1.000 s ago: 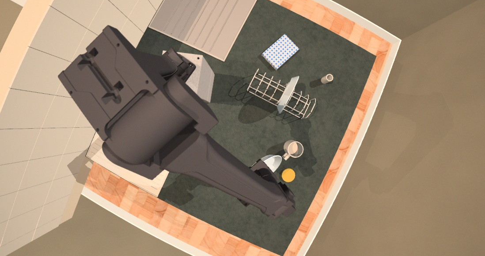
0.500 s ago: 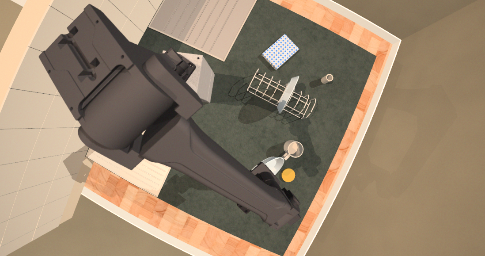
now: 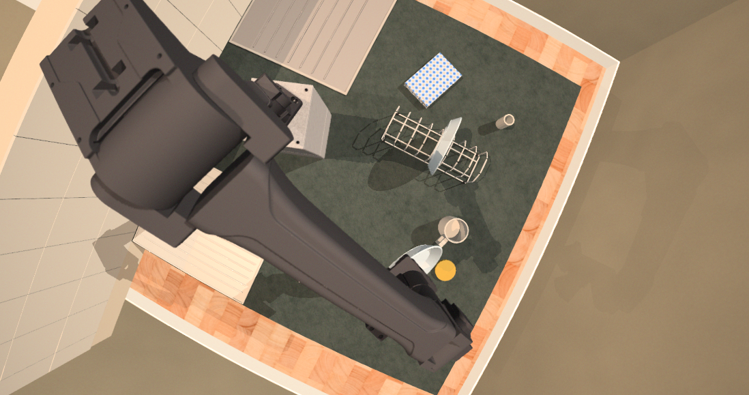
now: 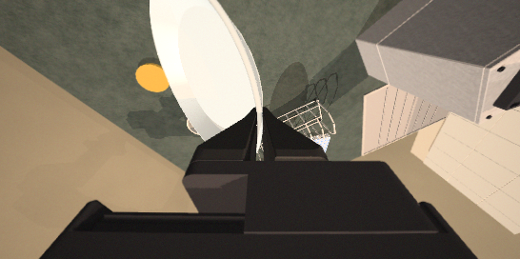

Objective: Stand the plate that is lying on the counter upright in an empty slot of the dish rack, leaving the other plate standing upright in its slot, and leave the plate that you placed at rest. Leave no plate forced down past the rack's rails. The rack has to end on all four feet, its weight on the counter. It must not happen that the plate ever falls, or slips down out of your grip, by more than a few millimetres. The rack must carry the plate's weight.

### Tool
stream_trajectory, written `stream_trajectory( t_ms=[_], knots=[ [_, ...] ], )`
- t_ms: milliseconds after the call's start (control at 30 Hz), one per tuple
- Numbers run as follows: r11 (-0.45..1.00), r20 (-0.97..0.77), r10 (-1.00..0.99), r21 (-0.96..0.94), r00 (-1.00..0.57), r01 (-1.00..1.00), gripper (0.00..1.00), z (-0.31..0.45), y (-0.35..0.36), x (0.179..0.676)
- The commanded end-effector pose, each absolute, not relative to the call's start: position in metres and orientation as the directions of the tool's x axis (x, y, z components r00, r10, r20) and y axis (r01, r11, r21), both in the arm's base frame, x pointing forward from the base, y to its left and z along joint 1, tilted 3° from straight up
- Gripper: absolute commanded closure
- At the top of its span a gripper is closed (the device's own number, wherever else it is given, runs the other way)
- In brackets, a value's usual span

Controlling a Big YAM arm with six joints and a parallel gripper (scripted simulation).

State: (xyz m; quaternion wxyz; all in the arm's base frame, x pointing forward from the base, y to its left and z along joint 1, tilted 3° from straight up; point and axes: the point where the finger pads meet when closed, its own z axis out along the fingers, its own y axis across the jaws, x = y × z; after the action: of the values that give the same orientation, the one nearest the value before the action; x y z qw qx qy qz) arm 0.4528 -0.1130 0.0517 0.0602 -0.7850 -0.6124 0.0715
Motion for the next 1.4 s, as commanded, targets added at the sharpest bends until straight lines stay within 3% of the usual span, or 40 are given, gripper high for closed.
stream_trajectory(
  t_ms=[0,1367],
  knots=[
    [-0.248,-0.035,0.969,-0.096,0.246,0.964,1.0,0.1,-0.113,0.48],
    [-0.248,-0.034,0.969,-0.094,0.246,0.964,1.0,0.146,-0.111,0.476]
  ],
)
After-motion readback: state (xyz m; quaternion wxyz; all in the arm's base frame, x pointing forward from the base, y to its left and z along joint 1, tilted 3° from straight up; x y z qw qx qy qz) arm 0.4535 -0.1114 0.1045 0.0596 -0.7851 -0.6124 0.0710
